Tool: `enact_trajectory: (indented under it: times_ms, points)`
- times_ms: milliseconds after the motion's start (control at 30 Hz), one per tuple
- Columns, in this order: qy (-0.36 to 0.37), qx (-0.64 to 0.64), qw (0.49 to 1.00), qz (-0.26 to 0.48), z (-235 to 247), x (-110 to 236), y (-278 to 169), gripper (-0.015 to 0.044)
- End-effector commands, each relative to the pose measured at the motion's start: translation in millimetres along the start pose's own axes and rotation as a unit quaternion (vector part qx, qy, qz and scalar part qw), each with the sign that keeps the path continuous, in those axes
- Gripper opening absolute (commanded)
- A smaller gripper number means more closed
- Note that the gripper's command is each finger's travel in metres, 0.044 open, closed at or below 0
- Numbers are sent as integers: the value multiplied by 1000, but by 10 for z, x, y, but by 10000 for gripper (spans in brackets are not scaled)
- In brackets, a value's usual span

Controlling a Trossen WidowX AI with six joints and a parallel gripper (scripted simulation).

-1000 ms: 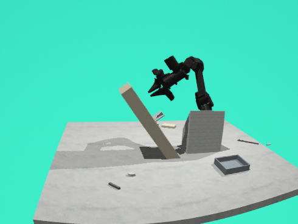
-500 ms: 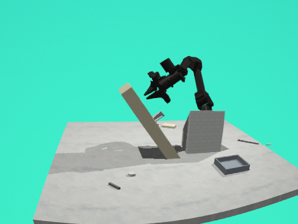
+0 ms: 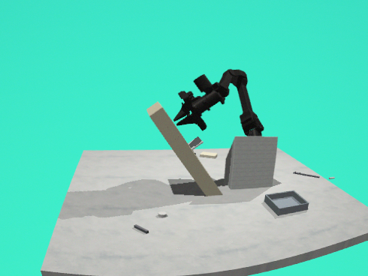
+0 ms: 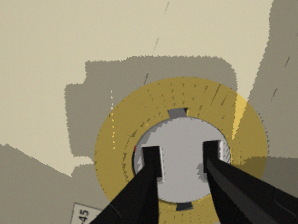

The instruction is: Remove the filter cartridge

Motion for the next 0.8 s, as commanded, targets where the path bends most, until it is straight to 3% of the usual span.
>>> enact_trajectory:
  times_ms: [0,767]
  points:
    - [0,2,1000,2,-13,-23,-12,108]
    - [0,2,1000,2,-7,-42,-13,108]
Point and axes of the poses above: the point midway between the two fingers, 35 mm back from their tips, its own x axis back along the fingers, its own z axis across the jaws, y = z × x, the point moved 6 cm from there along x, back along the fingers, and after that the axes turned 9 degrees about x, right-handed, at the moved point
